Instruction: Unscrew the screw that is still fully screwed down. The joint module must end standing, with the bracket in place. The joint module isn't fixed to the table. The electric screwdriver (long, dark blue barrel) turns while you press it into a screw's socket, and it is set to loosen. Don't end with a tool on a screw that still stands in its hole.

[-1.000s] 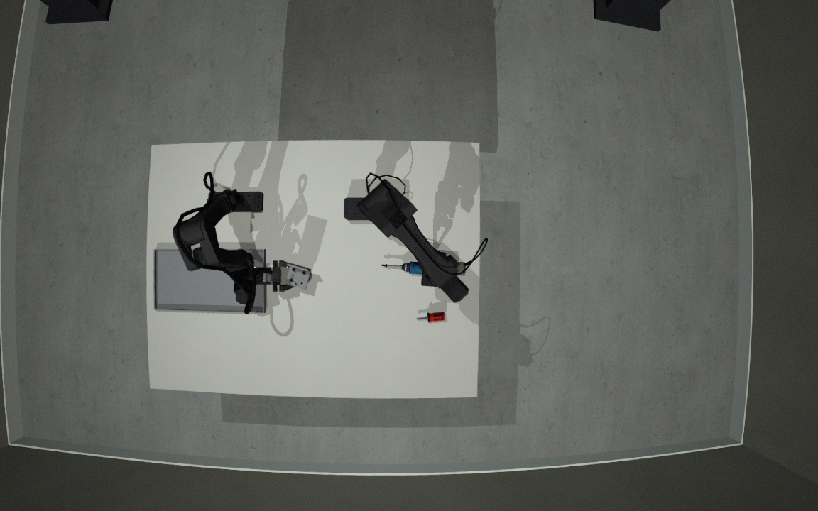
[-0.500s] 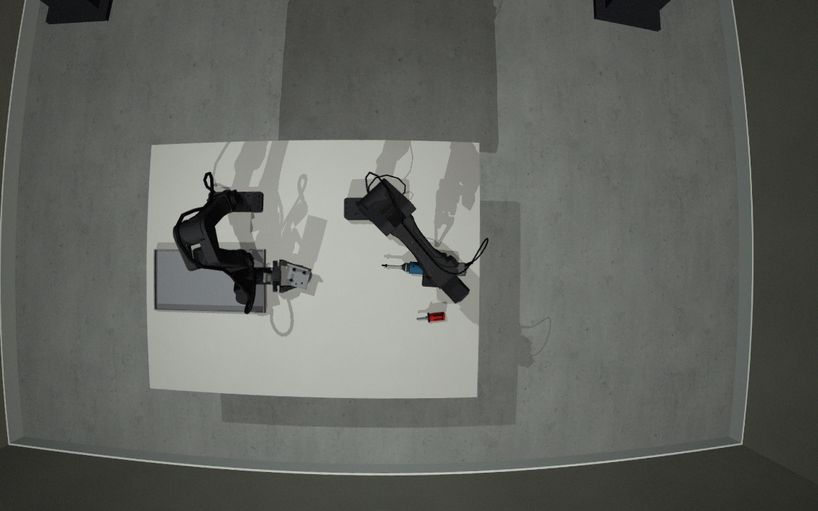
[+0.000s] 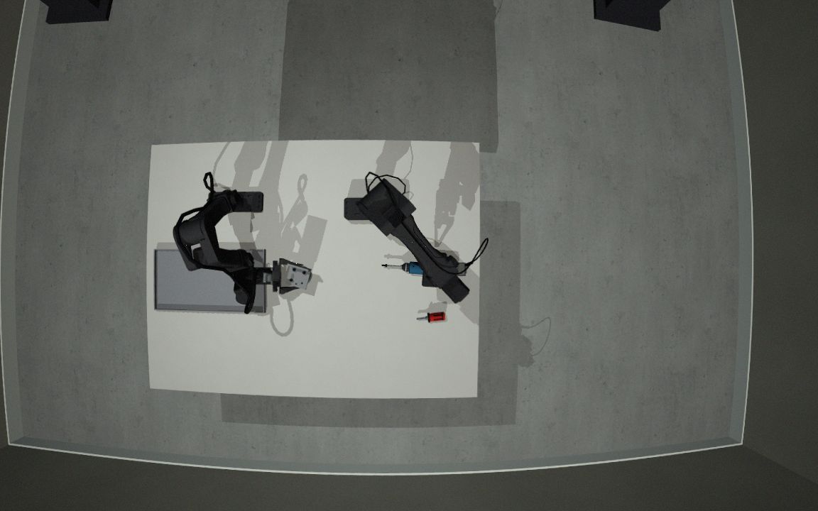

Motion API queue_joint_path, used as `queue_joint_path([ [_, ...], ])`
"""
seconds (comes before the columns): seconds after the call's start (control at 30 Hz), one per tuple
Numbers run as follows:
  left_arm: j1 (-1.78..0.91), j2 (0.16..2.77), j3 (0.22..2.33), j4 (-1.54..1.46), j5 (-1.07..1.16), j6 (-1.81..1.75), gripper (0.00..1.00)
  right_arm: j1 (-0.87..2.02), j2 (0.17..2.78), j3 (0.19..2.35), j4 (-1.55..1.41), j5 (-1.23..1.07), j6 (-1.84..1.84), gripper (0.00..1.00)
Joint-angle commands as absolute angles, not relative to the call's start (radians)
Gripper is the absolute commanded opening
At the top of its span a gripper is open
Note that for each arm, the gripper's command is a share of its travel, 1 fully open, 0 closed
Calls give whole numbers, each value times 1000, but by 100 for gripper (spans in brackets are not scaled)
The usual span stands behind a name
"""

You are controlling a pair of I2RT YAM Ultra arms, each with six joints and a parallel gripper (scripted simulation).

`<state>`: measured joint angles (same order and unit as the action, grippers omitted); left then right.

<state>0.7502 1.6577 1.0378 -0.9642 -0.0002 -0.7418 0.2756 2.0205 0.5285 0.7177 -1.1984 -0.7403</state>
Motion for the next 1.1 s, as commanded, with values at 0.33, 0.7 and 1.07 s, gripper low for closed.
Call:
queue_joint_path([
  [0.33, 764, 1631, 1073, -974, 0, -739, 65, 288, 2006, 528, 716, -1214, -744, 77],
  [0.7, 764, 1631, 1073, -974, 0, -739, 65, 288, 2006, 528, 716, -1214, -744, 86],
  [1.07, 764, 1631, 1073, -974, 0, -739, 65, 288, 2006, 528, 716, -1214, -744, 86],
])
